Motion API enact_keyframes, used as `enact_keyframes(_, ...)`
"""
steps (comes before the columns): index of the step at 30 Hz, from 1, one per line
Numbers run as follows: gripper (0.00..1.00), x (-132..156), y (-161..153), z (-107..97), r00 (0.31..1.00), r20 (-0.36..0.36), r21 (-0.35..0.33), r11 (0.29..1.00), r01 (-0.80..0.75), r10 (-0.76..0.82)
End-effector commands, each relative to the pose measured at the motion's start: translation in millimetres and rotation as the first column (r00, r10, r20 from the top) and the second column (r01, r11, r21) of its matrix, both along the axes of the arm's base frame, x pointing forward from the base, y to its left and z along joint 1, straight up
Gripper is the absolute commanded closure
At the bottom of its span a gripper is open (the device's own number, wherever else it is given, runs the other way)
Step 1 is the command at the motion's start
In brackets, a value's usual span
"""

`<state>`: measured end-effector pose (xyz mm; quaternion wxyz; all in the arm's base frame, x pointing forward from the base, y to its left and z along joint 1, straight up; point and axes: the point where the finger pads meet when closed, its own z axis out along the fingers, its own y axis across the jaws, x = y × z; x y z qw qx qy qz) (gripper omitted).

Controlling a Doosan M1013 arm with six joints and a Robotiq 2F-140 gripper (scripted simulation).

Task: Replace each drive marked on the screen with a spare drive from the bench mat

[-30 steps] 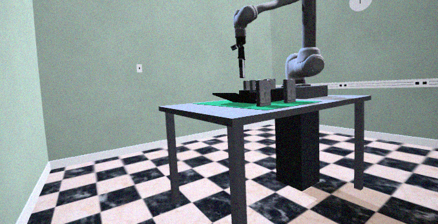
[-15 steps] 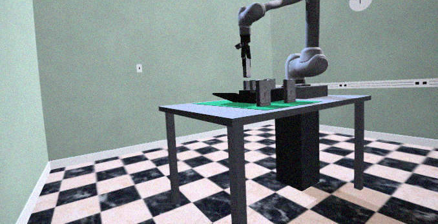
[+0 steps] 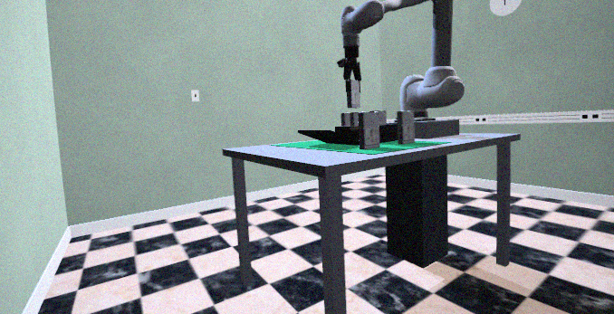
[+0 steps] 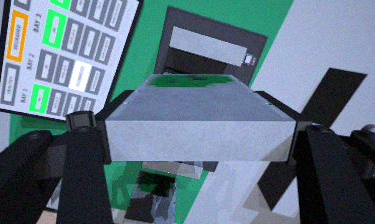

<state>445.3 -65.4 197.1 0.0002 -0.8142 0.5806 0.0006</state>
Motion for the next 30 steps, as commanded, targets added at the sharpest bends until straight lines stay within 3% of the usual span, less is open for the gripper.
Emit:
enact_keyframes(1, 0.90, 0.1, 2.8, 0.5, 1.000, 0.001, -0.001, 1.000, 0.009, -0.009)
enact_keyframes(16, 0.90, -8.2, 47.4, -0.1, 0.989, 0.001, -0.001, 0.989, 0.148, -0.148)
enact_keyframes(30, 0.90, -14.1, 69.2, -0.5, 0.976, 0.001, -0.001, 0.976, 0.218, -0.218)
